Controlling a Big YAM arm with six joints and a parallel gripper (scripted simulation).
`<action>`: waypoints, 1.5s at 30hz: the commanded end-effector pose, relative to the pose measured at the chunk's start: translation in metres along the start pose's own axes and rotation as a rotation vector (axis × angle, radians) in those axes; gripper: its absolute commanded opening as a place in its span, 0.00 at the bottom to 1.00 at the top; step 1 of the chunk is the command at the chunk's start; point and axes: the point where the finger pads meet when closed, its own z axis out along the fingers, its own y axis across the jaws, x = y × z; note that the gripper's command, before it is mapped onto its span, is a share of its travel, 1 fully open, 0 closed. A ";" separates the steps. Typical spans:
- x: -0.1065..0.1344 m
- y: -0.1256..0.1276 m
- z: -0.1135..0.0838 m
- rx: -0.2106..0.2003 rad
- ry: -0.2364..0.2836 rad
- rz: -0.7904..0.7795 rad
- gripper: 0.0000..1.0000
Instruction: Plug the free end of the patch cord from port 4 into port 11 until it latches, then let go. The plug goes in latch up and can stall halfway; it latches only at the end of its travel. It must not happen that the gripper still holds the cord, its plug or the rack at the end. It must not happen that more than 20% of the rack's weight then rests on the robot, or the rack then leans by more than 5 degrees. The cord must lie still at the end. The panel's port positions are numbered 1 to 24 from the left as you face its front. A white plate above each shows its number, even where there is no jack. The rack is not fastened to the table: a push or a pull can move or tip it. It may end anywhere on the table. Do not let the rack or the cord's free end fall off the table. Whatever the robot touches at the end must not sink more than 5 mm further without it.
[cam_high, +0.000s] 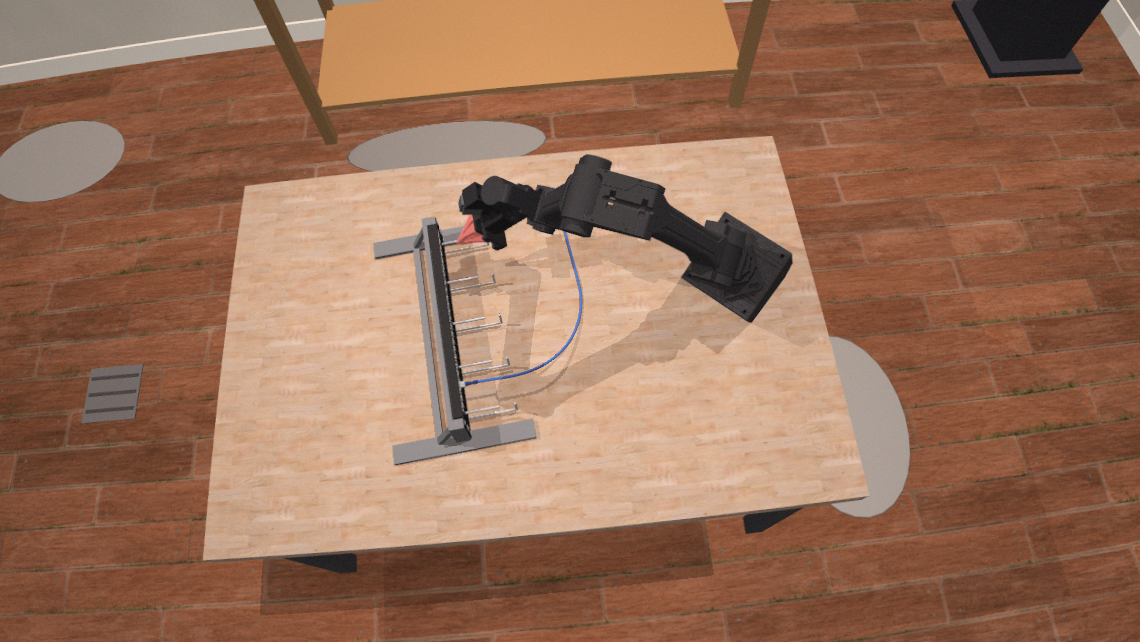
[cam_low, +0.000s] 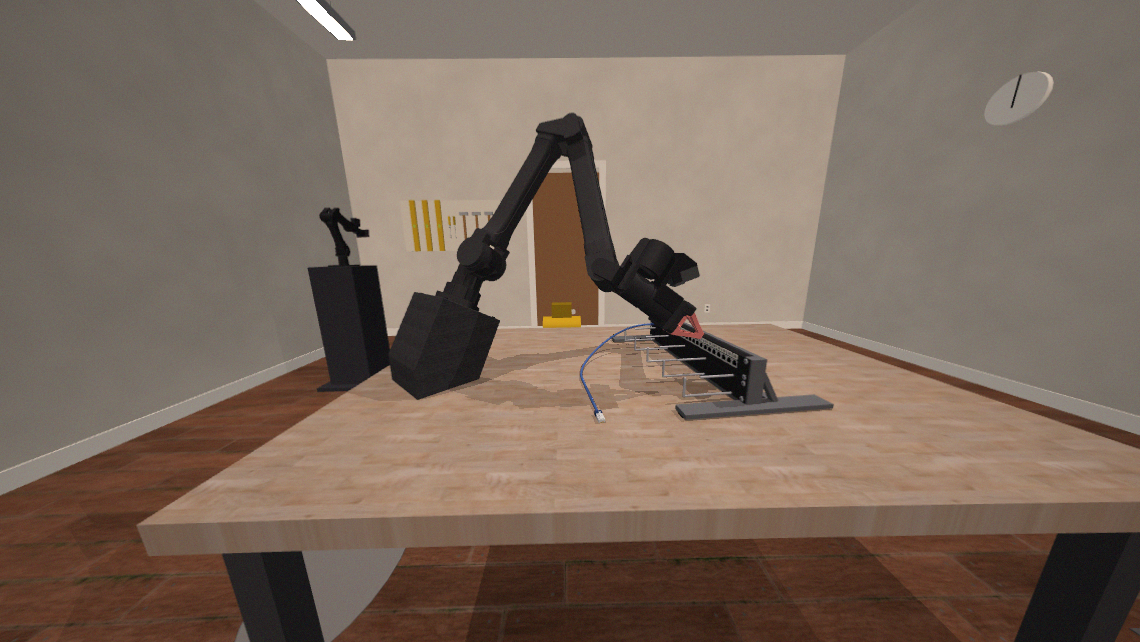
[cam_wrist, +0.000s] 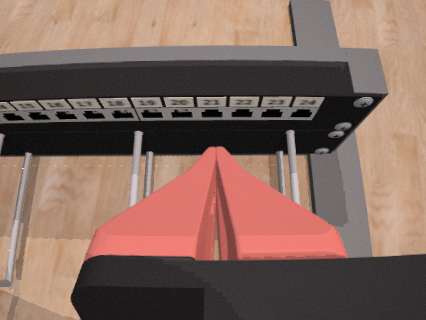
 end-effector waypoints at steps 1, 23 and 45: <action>-0.018 0.011 0.007 -0.020 -0.034 -0.024 0.00; -0.027 0.010 0.011 -0.023 -0.045 -0.034 0.00; -0.013 0.011 0.007 -0.020 -0.023 -0.016 0.00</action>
